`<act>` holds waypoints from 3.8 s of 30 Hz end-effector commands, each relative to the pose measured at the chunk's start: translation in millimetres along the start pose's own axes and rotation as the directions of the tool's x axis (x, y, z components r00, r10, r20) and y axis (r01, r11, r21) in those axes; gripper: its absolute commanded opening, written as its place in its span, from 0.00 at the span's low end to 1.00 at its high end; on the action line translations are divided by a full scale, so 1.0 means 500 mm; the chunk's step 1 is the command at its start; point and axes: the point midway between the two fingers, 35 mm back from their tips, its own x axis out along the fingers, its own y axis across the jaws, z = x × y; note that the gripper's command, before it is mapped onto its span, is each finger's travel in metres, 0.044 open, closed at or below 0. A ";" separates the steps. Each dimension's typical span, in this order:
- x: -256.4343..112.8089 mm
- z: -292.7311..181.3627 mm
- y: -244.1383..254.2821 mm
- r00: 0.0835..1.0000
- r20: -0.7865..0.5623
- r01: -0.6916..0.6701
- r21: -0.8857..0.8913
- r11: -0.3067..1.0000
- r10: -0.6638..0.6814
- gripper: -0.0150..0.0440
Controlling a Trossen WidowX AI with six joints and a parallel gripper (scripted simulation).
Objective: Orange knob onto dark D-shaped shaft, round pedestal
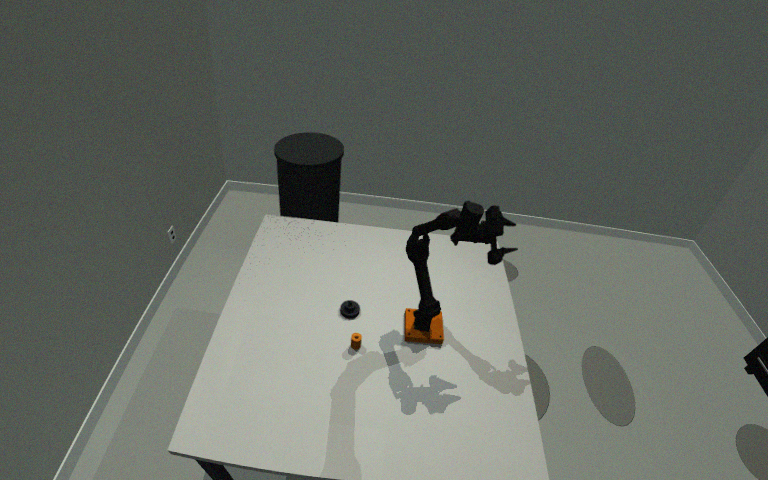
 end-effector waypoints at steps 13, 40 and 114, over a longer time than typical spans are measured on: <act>-0.058 0.060 -0.267 0.887 0.125 0.413 0.212 0.885 -0.444 1.00; -0.680 -0.242 -0.679 0.025 -0.346 0.387 0.868 -0.310 -0.938 1.00; -0.883 -0.825 -0.617 0.033 -0.846 -0.176 0.520 -0.836 -0.533 1.00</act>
